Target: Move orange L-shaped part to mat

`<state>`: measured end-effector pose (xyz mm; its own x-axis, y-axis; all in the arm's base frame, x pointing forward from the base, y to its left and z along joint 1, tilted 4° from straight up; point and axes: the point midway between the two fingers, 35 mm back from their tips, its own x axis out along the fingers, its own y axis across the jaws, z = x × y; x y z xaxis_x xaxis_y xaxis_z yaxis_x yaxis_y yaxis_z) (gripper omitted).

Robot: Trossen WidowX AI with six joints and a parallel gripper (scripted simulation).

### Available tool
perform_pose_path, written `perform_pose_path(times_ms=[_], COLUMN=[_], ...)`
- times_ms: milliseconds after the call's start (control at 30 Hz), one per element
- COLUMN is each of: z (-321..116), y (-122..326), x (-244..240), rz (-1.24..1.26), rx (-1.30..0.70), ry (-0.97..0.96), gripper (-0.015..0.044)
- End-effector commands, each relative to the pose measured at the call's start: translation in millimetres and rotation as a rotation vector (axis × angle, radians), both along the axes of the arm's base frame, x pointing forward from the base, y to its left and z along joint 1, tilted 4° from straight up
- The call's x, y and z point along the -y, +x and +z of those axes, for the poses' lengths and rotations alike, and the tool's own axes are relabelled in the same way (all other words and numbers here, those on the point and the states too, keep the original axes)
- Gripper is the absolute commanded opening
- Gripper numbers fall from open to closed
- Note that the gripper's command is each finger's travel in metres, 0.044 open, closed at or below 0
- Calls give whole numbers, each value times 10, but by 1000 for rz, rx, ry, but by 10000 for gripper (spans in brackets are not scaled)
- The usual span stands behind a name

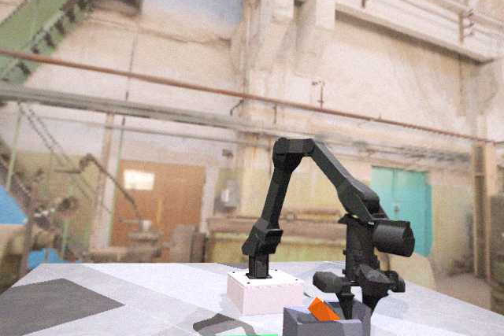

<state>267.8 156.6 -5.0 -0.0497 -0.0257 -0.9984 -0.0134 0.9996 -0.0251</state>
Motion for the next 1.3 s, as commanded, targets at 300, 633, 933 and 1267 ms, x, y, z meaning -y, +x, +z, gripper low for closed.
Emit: perform_pose_path(times_ms=[300,633,933,1267], z=[757,1015,1015,1015], y=[87,91,91,91], x=[1,21,21,21], rz=[-2,-6,-6,-6], rx=[11,24,24,24], ry=[3,13,13,13], gripper=[180,180,180,180])
